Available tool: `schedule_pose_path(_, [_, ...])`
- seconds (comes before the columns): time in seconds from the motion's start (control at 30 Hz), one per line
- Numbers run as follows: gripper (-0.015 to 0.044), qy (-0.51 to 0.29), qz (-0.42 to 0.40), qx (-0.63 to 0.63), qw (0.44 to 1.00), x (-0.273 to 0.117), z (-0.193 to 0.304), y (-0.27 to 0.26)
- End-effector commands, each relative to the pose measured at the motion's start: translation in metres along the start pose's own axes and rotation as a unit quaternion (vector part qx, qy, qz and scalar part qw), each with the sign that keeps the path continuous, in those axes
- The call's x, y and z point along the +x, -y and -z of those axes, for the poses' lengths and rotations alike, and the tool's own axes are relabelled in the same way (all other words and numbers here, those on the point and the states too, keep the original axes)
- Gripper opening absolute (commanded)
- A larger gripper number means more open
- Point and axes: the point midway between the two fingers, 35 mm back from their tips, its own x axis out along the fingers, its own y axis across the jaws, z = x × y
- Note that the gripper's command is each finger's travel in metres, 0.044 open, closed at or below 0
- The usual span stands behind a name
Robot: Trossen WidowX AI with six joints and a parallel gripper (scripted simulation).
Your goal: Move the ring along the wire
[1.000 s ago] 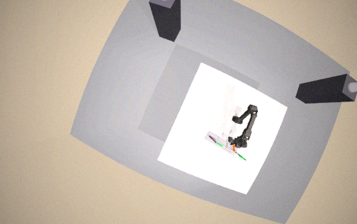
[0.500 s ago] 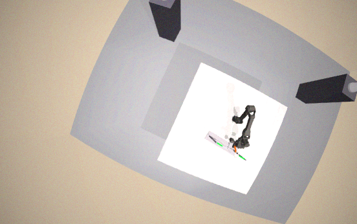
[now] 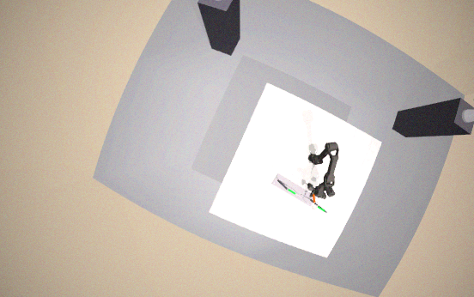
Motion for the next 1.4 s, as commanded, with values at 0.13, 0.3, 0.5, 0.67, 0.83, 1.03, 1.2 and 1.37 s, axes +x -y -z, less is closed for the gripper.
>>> schedule_pose_path(0.13, [-0.0150, 0.006, 0.012, 0.006, 1.000, -0.001, -0.004, -0.008])
schedule_pose_path(0.3, [-0.0150, 0.008, 0.014, 0.007, 1.000, -0.001, -0.004, -0.013])
schedule_pose_path(0.5, [-0.0150, 0.009, 0.016, 0.007, 1.000, -0.001, -0.004, -0.019])
schedule_pose_path(0.67, [-0.0150, 0.010, 0.017, 0.007, 1.000, -0.001, -0.004, -0.024])
schedule_pose_path(0.83, [-0.0150, 0.012, 0.019, 0.007, 1.000, -0.002, -0.004, -0.029])
schedule_pose_path(1.03, [-0.0150, 0.013, 0.020, 0.008, 1.000, -0.002, -0.004, -0.035])
schedule_pose_path(1.2, [-0.0150, 0.013, 0.020, 0.008, 1.000, -0.001, -0.003, -0.038])
schedule_pose_path(1.37, [-0.0150, 0.013, 0.021, 0.008, 1.000, 0.002, 0.002, -0.038])
